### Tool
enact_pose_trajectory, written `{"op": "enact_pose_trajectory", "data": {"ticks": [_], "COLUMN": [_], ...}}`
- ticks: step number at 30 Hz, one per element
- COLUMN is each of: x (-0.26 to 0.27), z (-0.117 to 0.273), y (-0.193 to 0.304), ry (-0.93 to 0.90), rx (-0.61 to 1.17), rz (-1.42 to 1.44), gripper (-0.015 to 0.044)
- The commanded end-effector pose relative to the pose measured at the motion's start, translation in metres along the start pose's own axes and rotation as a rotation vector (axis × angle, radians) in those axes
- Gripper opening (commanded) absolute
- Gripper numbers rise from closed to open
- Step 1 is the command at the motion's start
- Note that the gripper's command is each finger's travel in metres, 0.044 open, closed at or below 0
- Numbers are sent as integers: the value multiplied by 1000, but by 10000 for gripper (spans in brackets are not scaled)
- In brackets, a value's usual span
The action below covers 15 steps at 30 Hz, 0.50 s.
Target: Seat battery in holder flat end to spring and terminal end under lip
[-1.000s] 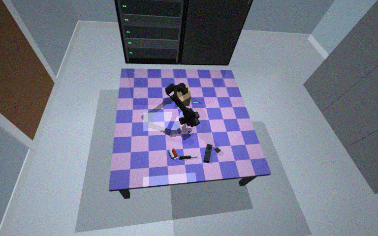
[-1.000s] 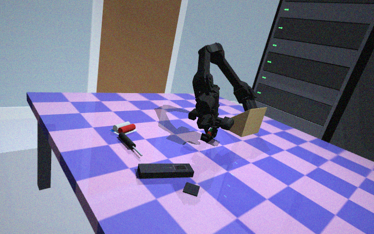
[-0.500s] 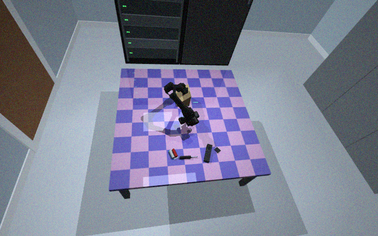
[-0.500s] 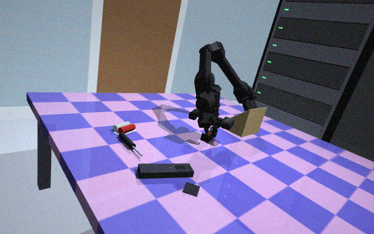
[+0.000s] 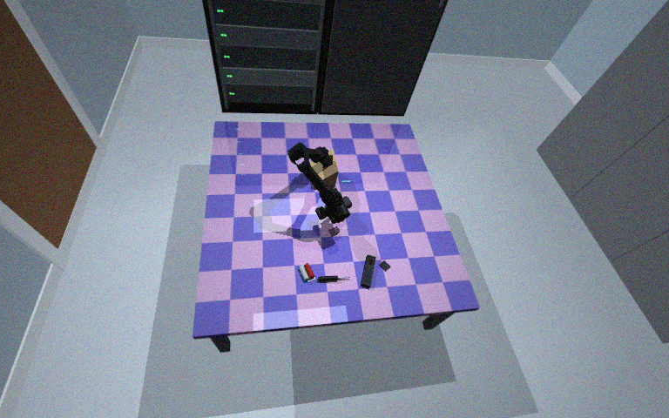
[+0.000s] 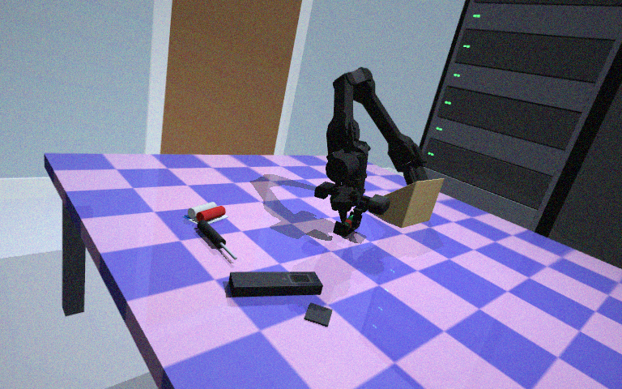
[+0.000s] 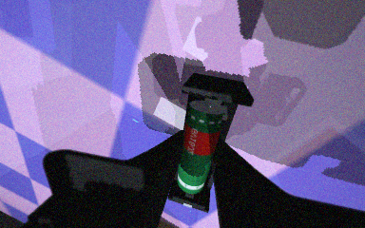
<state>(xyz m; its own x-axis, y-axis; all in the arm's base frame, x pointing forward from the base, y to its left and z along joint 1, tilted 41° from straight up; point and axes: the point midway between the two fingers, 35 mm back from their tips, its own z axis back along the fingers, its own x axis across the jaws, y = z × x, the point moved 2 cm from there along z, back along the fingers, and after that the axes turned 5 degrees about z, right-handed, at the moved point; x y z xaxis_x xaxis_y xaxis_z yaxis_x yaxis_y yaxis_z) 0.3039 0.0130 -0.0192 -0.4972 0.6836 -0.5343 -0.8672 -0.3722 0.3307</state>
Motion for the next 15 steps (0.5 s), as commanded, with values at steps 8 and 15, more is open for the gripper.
{"op": "enact_pose_trajectory", "data": {"ticks": [8,15], "x": [-2,-2], "z": [-1,-2], "y": [0,2], "ry": [3,6], "rx": [-64,-97], "rz": [-1,1], "gripper": [79,79]}}
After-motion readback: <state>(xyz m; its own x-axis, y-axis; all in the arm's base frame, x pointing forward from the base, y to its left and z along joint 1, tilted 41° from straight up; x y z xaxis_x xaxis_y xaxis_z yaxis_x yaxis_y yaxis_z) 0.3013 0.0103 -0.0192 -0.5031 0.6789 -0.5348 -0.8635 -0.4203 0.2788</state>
